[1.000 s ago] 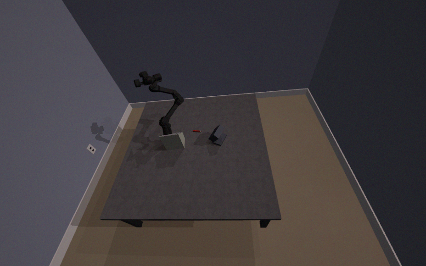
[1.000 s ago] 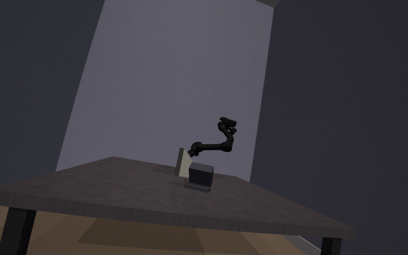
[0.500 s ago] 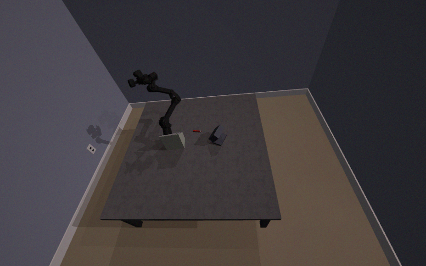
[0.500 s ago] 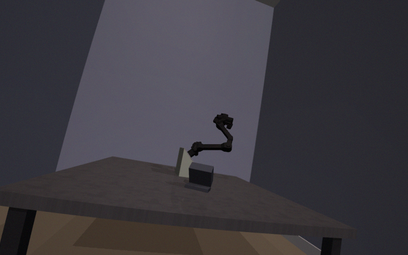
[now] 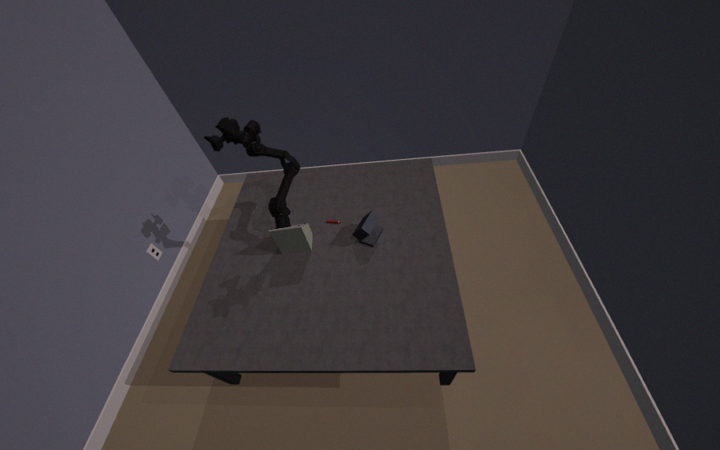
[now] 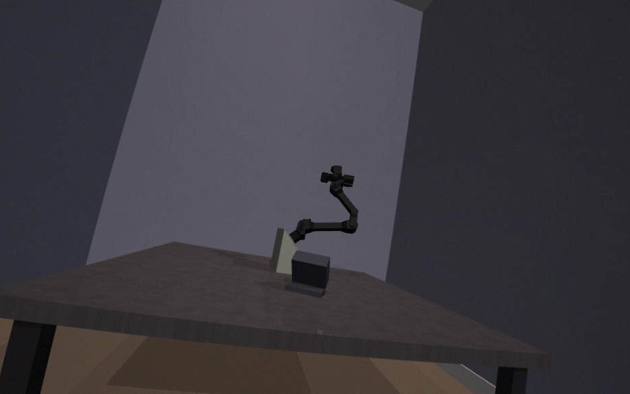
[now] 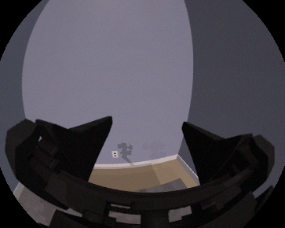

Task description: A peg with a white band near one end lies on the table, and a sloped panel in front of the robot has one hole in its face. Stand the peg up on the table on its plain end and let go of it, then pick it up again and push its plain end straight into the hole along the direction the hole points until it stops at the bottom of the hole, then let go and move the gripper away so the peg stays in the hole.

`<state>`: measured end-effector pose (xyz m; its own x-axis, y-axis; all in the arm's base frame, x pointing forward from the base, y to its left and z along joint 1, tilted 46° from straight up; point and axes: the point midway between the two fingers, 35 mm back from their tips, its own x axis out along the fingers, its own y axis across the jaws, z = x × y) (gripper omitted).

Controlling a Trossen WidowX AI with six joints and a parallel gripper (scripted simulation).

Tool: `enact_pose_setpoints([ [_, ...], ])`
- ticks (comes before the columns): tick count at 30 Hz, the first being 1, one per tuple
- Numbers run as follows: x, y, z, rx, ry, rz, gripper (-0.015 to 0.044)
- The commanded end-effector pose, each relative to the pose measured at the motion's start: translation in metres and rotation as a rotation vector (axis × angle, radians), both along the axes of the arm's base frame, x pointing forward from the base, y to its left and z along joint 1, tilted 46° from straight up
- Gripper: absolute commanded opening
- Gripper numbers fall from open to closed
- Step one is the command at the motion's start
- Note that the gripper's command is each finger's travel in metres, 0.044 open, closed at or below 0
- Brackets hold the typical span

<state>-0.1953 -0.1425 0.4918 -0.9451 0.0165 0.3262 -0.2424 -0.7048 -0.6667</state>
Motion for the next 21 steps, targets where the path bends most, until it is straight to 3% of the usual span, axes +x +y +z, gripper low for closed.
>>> enact_pose_setpoints([
  [1,0.007,-0.03,-0.004,0.091,0.02,0.09,0.044],
  [21,0.077,-0.139,-0.03,0.451,0.148,0.492,0.044],
])
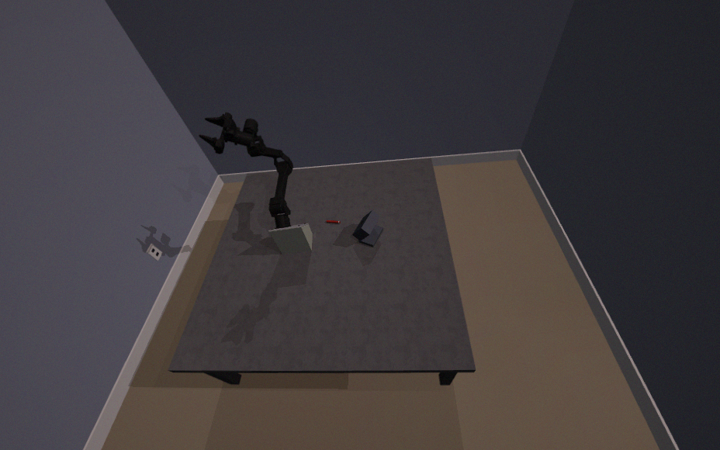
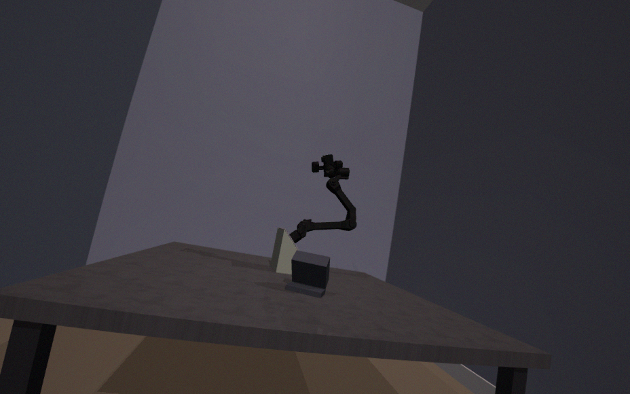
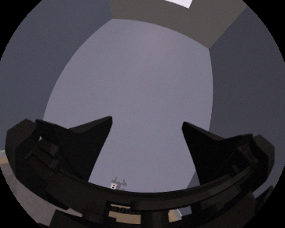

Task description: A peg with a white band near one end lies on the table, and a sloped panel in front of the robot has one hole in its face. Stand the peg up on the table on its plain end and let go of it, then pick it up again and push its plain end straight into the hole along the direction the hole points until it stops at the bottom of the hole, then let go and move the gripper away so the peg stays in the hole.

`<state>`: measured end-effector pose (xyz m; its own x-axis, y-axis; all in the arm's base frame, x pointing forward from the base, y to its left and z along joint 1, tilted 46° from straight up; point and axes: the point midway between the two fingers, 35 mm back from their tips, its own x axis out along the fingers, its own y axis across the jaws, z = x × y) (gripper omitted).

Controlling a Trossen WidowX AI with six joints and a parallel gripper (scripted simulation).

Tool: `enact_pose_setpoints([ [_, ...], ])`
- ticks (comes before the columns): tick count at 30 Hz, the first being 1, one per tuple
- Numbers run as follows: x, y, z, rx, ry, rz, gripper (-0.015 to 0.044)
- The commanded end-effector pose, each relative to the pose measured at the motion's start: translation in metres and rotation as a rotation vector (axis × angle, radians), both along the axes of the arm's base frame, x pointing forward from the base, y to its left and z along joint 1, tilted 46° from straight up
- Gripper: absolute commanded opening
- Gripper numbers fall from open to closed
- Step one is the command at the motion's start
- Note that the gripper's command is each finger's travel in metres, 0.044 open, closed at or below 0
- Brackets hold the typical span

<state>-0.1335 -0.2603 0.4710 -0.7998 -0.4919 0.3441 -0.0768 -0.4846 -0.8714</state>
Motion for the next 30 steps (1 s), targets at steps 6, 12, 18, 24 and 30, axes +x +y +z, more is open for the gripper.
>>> enact_pose_setpoints([
  [6,0.046,-0.051,-0.025,0.21,0.102,0.195,0.044],
  [12,0.08,-0.074,-0.041,0.317,0.164,0.316,0.044],
  [18,0.116,-0.091,-0.06,0.417,0.232,0.436,0.044],
  [24,0.158,-0.106,-0.082,0.533,0.332,0.575,0.044],
  [30,0.202,-0.113,-0.105,0.627,0.427,0.716,0.044],
])
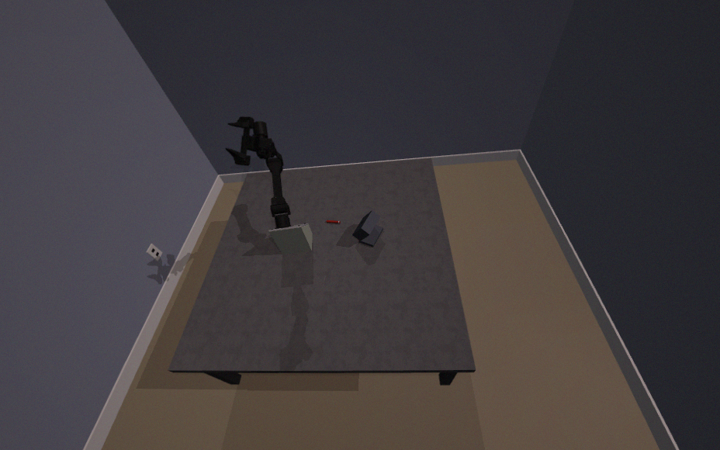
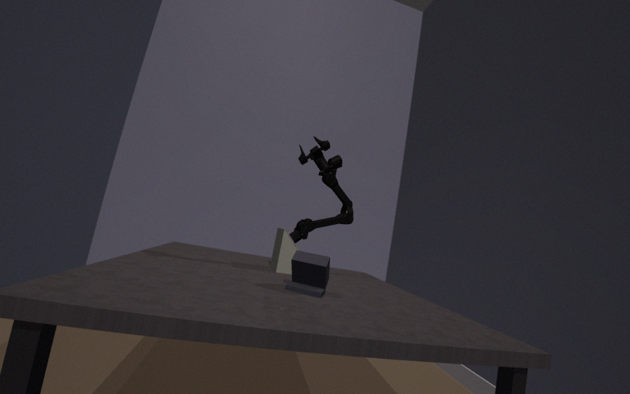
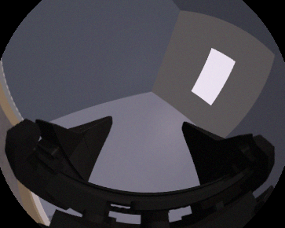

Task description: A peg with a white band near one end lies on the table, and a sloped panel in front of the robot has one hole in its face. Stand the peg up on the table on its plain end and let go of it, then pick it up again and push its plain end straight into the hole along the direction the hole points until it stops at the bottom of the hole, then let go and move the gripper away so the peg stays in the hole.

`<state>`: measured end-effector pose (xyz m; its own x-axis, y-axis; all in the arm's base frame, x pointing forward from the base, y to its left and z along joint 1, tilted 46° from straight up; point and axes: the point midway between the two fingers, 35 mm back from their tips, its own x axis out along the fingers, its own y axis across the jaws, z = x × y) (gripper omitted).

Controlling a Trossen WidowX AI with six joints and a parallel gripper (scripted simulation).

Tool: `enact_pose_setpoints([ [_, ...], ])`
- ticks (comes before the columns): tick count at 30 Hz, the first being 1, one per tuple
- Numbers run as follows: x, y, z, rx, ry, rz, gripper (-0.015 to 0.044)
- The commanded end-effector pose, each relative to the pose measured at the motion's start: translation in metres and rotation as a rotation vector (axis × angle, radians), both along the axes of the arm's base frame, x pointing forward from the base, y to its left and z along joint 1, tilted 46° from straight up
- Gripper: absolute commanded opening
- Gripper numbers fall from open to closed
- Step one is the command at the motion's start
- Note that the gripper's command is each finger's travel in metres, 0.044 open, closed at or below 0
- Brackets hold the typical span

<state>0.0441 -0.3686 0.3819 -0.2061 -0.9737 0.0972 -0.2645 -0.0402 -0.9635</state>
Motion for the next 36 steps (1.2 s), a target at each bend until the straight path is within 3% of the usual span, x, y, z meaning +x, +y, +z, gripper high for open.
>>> enact_pose_setpoints([
  [1,0.031,-0.005,-0.019,0.07,0.062,0.106,0.044],
  [19,0.156,0.018,-0.094,0.3,0.326,0.563,0.044],
  [36,0.232,0.074,-0.151,0.438,0.508,0.902,0.044],
])
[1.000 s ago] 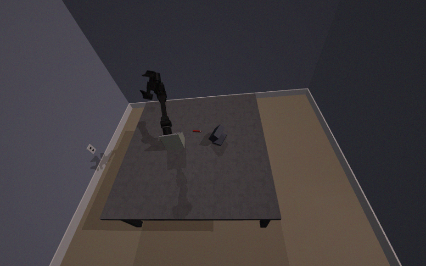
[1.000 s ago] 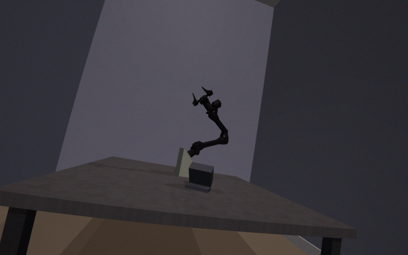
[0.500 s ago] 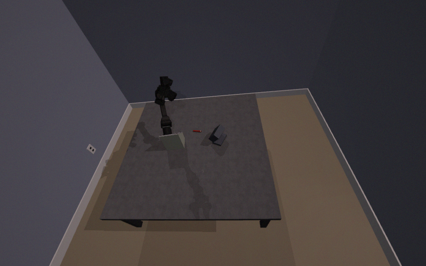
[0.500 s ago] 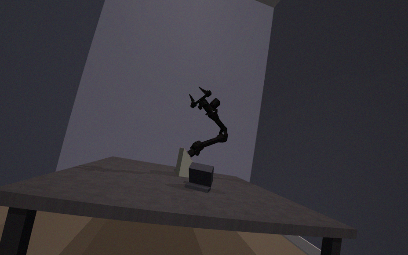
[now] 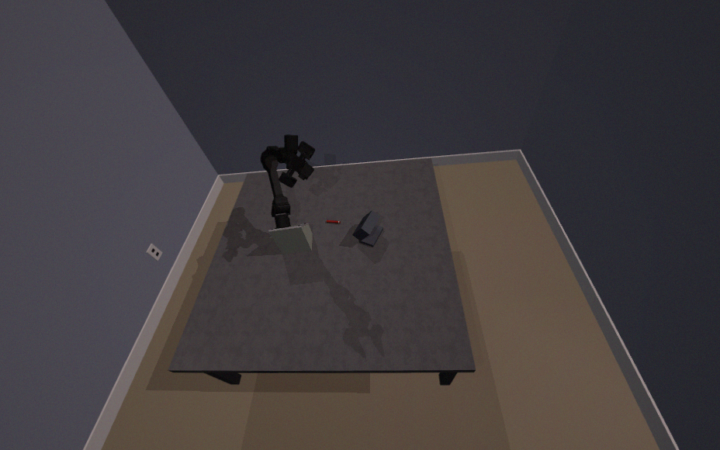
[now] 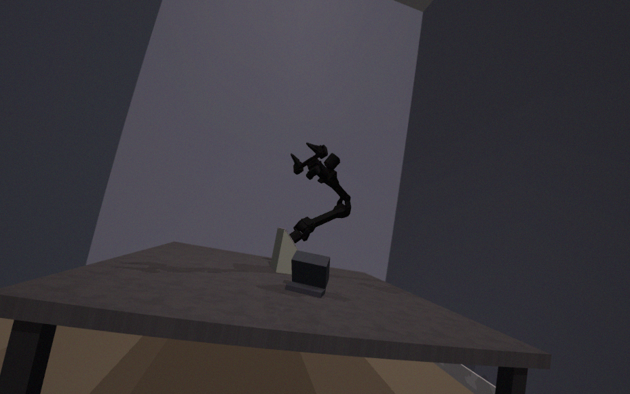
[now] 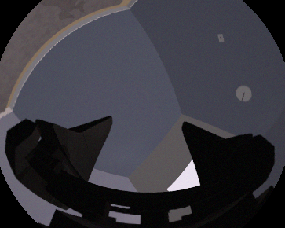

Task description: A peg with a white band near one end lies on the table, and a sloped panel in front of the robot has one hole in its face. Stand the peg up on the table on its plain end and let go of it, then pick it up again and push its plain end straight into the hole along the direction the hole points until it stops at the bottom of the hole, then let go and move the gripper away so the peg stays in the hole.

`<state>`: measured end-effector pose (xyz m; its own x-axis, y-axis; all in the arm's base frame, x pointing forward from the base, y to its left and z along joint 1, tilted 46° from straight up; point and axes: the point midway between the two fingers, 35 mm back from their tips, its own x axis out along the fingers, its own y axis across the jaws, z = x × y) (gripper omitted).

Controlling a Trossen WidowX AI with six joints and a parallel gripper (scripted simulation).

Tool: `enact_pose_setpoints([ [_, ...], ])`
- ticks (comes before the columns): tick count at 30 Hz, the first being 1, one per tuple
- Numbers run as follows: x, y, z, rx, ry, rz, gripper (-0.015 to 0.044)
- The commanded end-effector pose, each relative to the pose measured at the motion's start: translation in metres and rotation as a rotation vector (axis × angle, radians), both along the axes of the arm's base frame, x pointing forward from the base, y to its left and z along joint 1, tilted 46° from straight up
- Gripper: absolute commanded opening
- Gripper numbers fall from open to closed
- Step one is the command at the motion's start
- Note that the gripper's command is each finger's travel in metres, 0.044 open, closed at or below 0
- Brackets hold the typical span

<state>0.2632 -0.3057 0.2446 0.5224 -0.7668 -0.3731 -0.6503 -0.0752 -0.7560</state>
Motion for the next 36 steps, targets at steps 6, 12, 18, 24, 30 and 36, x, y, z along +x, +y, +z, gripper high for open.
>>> enact_pose_setpoints([
  [6,0.04,0.042,-0.039,0.079,0.13,0.238,0.044],
  [12,0.062,0.079,-0.064,0.128,0.217,0.417,0.044],
  [18,0.078,0.119,-0.088,0.175,0.299,0.6,0.044],
  [24,0.087,0.162,-0.11,0.221,0.375,0.785,0.044],
  [30,0.09,0.206,-0.129,0.268,0.446,0.971,0.044],
  [36,0.084,0.25,-0.147,0.313,0.523,1.141,0.044],
])
